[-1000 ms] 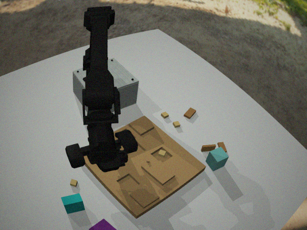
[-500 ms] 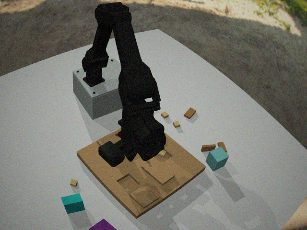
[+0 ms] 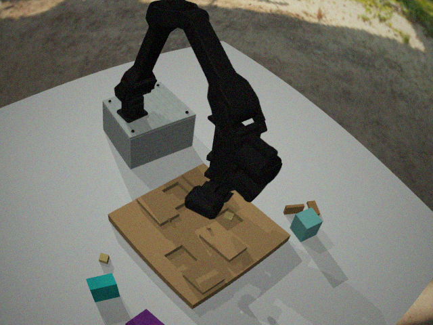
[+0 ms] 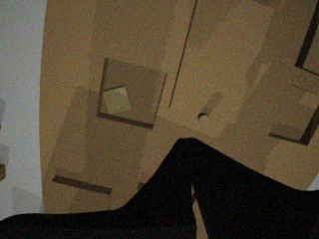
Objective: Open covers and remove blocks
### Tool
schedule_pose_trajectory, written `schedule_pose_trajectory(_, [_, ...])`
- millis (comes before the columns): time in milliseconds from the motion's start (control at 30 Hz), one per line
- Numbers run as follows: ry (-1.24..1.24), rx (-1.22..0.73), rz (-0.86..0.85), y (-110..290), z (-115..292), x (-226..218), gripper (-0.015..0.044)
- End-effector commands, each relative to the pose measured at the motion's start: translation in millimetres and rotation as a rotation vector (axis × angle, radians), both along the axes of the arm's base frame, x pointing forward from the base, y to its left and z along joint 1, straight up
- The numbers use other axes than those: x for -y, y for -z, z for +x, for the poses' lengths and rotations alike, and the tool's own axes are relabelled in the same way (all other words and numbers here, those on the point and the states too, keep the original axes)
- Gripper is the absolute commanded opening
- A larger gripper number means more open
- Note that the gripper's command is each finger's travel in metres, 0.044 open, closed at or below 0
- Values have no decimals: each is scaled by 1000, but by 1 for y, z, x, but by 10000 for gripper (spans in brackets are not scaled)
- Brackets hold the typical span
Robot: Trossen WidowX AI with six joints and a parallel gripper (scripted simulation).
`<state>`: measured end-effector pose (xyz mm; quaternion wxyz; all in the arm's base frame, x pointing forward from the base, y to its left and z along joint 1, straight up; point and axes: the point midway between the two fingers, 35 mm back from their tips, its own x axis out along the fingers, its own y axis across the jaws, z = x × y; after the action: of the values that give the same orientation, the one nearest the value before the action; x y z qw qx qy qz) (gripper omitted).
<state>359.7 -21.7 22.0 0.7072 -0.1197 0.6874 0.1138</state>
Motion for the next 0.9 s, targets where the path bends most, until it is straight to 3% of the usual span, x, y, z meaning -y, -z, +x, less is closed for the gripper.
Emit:
schedule_pose_trajectory(0, [-78,-3,-4,1,-4,-25,0])
schedule_pose_trajectory(300, [-205,-4,-5,2,-7,-49,0])
schedule_pose_trajectory(767, [-1566,-8,-42,2,-6,-52,0])
schedule_pose_trajectory(867, [-1711,-8,-46,2,-6,-53,0])
